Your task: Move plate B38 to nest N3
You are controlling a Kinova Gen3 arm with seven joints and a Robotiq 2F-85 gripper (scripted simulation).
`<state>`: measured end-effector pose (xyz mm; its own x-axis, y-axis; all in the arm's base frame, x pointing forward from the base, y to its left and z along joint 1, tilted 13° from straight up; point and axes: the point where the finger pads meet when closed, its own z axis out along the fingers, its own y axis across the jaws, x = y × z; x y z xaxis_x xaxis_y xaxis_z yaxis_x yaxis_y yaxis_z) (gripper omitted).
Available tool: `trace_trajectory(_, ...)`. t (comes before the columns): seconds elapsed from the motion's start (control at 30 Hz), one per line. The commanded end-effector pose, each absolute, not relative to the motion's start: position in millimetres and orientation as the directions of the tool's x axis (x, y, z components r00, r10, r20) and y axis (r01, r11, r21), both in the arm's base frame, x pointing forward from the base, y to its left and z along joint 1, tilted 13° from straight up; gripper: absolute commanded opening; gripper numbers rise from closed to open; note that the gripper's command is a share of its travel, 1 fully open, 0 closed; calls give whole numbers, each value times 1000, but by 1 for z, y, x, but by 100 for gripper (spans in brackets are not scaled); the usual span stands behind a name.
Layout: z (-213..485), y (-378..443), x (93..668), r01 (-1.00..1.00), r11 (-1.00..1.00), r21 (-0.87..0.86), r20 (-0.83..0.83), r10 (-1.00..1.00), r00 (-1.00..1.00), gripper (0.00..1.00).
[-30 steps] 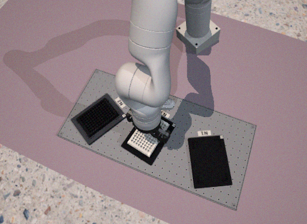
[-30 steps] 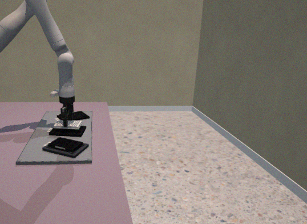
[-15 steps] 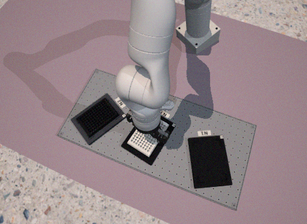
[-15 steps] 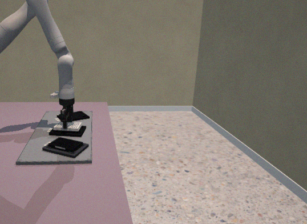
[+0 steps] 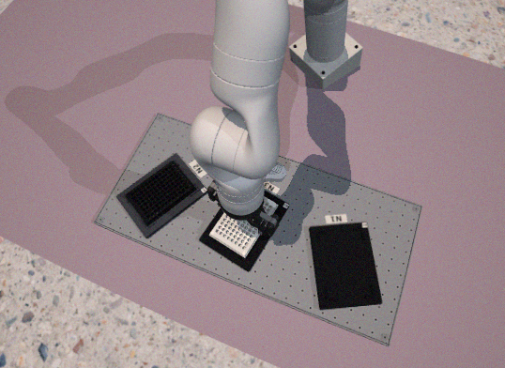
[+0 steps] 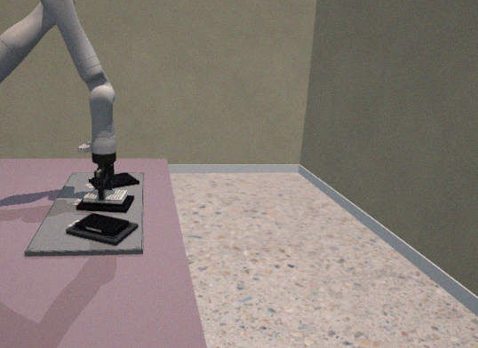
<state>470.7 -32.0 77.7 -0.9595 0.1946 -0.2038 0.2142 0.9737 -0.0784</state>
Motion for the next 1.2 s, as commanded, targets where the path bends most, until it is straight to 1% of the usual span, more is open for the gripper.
trace_trajectory(0.0,77,-31,470,212,974,-78,-202,193,-960,0)
trace_trajectory(1.17,70,-31,473,214,974,-75,-206,195,-959,0)
